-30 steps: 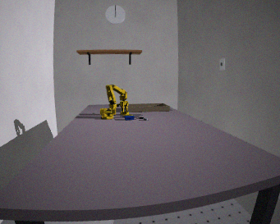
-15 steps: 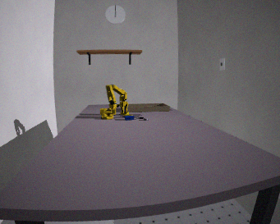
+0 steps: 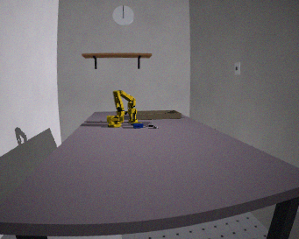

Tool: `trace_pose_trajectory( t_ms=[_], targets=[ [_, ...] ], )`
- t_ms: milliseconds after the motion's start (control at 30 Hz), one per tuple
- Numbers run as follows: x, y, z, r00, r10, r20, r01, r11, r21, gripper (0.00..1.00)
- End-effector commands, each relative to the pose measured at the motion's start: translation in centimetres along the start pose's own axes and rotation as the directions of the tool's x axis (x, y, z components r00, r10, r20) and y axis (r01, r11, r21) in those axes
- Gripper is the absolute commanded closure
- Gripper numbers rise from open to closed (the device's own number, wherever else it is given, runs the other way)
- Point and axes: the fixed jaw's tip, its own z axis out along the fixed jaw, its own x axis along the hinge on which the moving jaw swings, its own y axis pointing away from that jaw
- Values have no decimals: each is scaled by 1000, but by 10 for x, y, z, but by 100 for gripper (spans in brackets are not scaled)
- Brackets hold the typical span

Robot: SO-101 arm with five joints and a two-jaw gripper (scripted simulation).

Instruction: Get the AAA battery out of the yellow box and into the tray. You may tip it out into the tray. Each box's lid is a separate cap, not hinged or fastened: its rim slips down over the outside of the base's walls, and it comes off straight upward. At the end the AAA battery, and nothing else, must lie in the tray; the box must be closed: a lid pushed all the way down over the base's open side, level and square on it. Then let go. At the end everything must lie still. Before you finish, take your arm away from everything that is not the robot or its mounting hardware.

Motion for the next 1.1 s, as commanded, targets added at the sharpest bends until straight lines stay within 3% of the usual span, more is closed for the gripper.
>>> trace_pose_trajectory(
  t_ms=[0,1067],
  targets=[
    [-1,-3,-1,1000,2,-2,-2,1000,16,72],
    [-1,-3,-1,1000,2,-2,-2,1000,16,80]
  ],
)
